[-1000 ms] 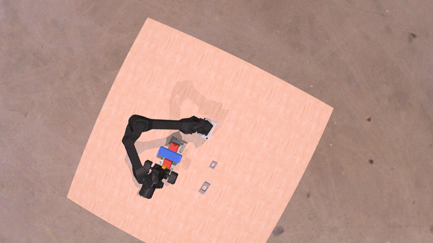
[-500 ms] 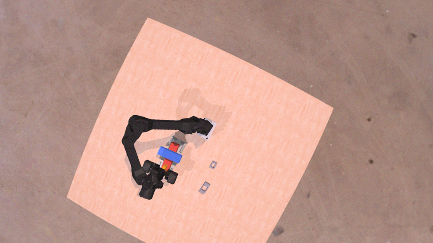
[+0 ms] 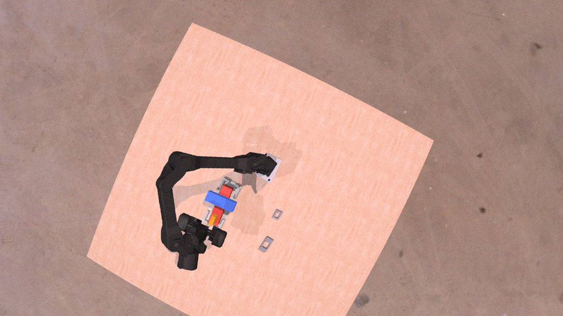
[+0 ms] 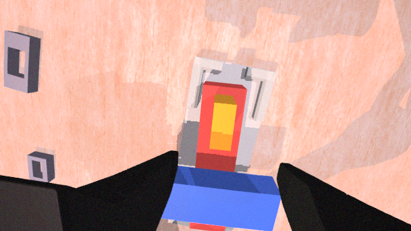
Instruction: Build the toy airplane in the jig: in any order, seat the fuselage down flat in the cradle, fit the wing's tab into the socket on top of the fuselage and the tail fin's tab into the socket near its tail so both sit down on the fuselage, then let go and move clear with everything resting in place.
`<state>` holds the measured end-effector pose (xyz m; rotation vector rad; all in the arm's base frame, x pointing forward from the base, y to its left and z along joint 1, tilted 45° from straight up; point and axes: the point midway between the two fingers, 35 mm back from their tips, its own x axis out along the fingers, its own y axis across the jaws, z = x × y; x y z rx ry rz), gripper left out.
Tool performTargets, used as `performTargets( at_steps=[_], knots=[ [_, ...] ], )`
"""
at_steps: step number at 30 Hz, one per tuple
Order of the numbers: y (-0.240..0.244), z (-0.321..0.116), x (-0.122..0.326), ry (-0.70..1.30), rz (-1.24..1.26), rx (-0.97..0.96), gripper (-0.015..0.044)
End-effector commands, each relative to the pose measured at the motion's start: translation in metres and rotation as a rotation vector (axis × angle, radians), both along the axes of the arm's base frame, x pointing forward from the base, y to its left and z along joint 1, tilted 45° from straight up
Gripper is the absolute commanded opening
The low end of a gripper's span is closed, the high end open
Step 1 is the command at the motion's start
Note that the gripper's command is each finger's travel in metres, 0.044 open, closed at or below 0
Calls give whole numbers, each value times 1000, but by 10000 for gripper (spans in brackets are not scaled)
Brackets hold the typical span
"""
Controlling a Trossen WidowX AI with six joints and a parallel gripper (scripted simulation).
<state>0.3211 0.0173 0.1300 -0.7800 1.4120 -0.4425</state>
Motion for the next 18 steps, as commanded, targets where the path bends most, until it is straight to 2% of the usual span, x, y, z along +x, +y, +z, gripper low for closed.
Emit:
performTargets(
  at_steps=[1, 18],
  knots=[
    [2, 1, 0, -4, -1, 4, 260],
    [1, 3, 0, -4, -1, 4, 260]
  ],
)
